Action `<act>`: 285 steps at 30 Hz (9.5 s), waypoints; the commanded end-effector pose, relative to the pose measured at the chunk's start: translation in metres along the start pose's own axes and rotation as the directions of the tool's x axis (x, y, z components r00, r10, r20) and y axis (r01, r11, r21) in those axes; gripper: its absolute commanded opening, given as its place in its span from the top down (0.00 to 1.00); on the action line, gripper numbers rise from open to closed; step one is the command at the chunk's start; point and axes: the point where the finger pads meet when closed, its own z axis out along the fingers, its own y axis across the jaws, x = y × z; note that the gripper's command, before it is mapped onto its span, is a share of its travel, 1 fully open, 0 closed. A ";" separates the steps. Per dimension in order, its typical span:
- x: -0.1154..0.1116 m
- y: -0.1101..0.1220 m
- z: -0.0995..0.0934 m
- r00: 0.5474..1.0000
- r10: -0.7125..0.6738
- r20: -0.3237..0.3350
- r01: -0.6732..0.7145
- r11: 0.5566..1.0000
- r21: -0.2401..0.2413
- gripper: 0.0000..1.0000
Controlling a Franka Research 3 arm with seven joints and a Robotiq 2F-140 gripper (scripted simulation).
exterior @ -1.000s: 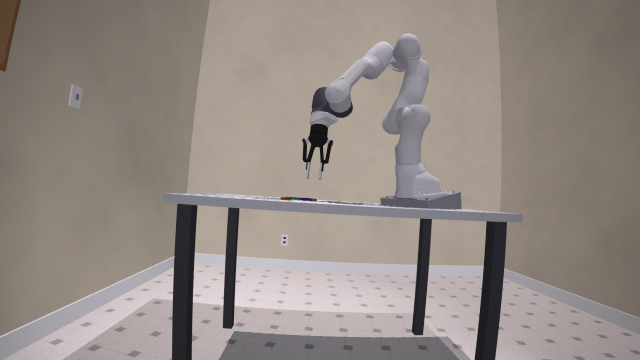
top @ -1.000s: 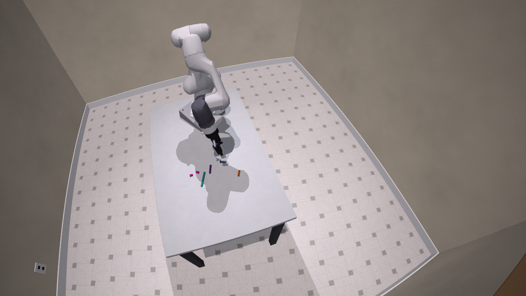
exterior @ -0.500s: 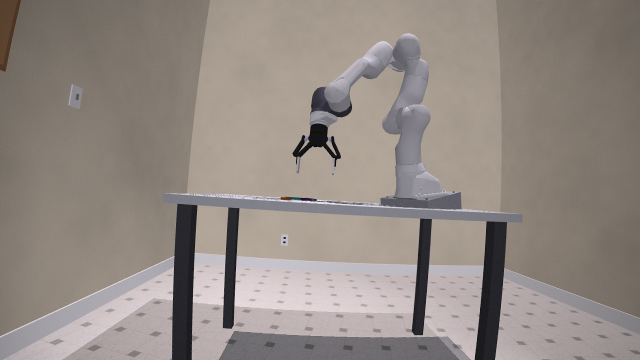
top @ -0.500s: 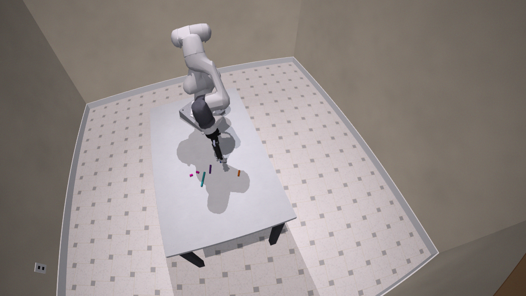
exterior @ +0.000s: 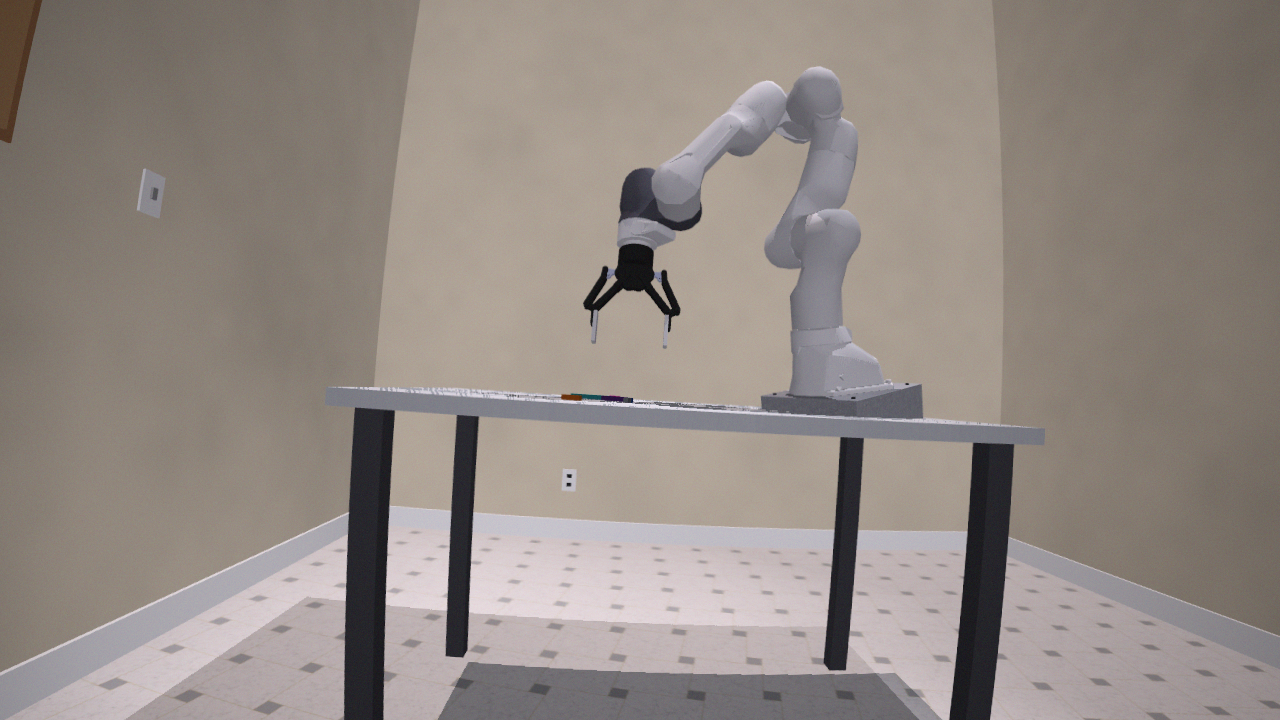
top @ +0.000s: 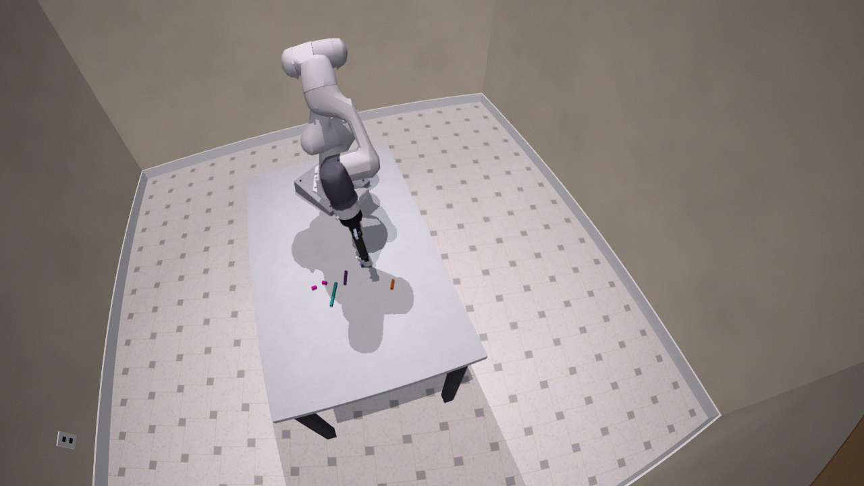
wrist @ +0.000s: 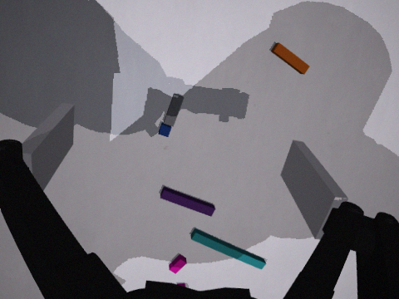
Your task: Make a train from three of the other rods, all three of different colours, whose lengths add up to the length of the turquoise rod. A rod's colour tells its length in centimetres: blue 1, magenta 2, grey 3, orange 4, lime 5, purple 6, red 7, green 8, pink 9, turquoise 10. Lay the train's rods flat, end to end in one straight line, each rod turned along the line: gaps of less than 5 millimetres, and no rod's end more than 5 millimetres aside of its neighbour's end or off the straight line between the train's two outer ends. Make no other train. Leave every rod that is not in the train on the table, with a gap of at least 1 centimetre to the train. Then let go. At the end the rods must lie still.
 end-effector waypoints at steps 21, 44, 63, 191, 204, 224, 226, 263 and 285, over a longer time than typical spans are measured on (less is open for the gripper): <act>0.001 0.015 -0.028 0.644 -0.756 0.118 0.753 0.653 0.074 0.00; -0.006 0.023 -0.037 0.112 -0.991 0.068 0.987 0.119 0.111 0.00; -0.016 0.028 -0.039 -0.385 -0.923 0.011 0.916 -0.381 0.124 0.00; -0.097 0.027 0.010 -0.240 0.970 -0.031 -0.956 -0.242 -0.164 0.85; -0.097 0.027 0.010 -0.240 0.970 -0.031 -0.956 -0.242 -0.164 0.85; -0.098 0.027 0.014 -0.240 0.970 -0.031 -0.956 -0.242 -0.164 0.85; -0.098 0.027 0.016 -0.240 0.970 -0.031 -0.956 -0.242 -0.164 0.85; -0.105 0.027 0.059 -0.240 0.970 -0.031 -0.956 -0.242 -0.163 0.85; -0.106 0.027 0.061 -0.240 0.970 -0.031 -0.956 -0.242 -0.164 0.85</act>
